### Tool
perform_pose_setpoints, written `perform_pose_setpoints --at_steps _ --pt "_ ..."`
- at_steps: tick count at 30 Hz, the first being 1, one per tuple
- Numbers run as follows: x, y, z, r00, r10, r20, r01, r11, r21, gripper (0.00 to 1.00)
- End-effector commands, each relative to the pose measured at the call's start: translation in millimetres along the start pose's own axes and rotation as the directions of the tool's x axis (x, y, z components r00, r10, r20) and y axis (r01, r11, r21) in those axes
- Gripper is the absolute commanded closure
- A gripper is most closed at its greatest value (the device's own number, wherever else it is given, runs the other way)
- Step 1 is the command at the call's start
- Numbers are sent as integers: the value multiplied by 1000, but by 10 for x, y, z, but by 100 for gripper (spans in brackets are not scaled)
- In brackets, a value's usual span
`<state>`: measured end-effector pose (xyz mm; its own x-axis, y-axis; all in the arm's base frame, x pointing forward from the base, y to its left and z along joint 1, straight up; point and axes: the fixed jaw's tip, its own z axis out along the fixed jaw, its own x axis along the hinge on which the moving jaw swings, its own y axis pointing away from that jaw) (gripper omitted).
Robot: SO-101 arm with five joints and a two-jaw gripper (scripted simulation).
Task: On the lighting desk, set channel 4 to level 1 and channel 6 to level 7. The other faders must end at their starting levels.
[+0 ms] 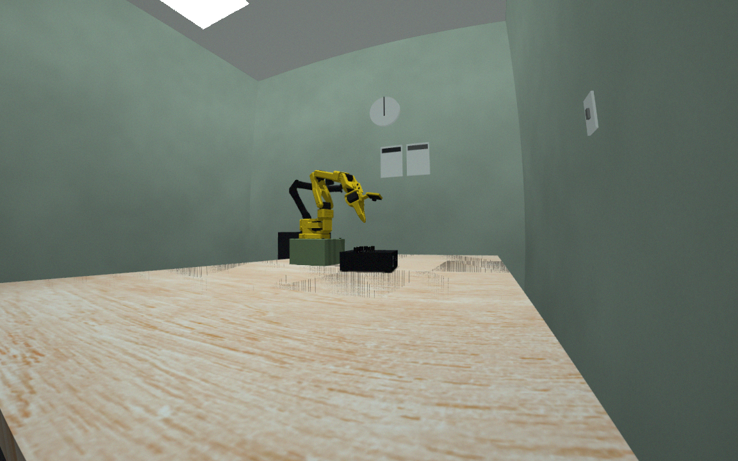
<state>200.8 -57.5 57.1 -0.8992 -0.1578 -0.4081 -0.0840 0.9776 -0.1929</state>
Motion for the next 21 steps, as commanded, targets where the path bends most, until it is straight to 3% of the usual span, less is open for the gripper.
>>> perform_pose_setpoints --at_steps 1,9,21 --pt "61 14 45 1000 0 -27 0 1000 -11 100" --pt "72 14 65 1000 1 -28 -1 1000 -10 100" --pt "179 20 225 999 6 -34 -6 1000 -4 100"
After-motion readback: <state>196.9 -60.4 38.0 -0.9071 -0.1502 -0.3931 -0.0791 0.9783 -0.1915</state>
